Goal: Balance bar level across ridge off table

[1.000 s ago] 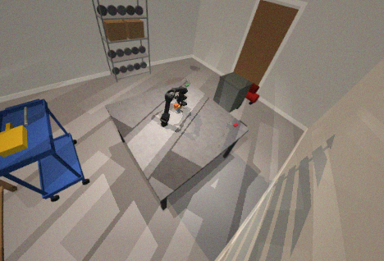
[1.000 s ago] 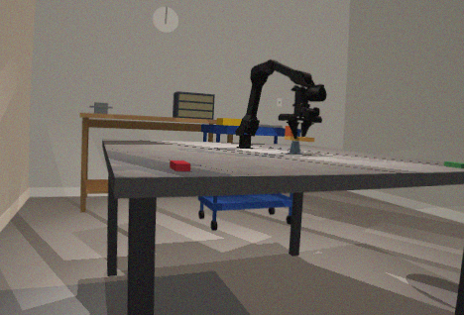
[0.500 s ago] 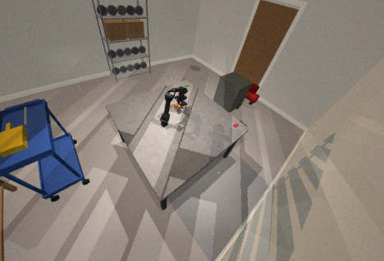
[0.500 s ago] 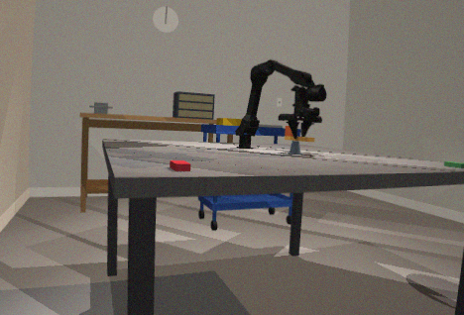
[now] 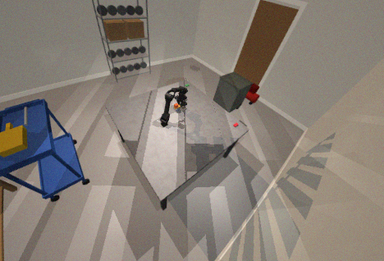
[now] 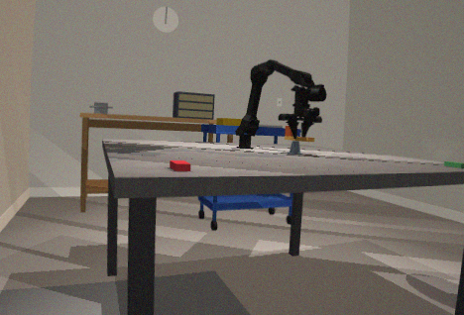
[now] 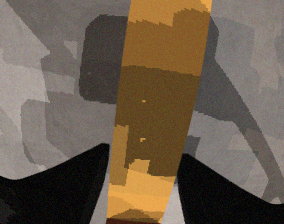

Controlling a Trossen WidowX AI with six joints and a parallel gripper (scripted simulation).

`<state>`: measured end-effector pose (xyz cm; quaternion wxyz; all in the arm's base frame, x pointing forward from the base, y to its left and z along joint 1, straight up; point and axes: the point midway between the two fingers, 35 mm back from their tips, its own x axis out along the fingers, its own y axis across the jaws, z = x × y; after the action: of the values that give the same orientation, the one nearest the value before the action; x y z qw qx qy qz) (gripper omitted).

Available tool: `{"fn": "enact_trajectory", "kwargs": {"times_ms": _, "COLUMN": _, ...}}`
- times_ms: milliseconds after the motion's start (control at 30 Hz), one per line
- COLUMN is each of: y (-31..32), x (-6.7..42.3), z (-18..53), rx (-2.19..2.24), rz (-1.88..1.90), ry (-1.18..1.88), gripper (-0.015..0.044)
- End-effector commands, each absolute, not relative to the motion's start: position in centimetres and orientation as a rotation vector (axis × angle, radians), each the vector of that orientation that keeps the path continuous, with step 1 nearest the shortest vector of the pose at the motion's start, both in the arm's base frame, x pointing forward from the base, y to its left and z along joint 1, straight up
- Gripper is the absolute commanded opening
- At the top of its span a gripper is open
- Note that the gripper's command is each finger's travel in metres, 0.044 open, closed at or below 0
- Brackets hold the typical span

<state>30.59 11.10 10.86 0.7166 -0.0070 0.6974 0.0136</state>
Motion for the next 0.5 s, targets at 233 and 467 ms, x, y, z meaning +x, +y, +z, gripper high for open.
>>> {"fn": "enact_trajectory", "kwargs": {"times_ms": 233, "y": 11.10, "x": 30.59, "z": 10.87, "rx": -0.015, "rz": 0.030, "ry": 1.543, "gripper": 0.0290}}
{"fn": "enact_trajectory", "kwargs": {"times_ms": 467, "y": 11.10, "x": 30.59, "z": 10.87, "rx": -0.015, "rz": 0.030, "ry": 1.543, "gripper": 0.0440}}
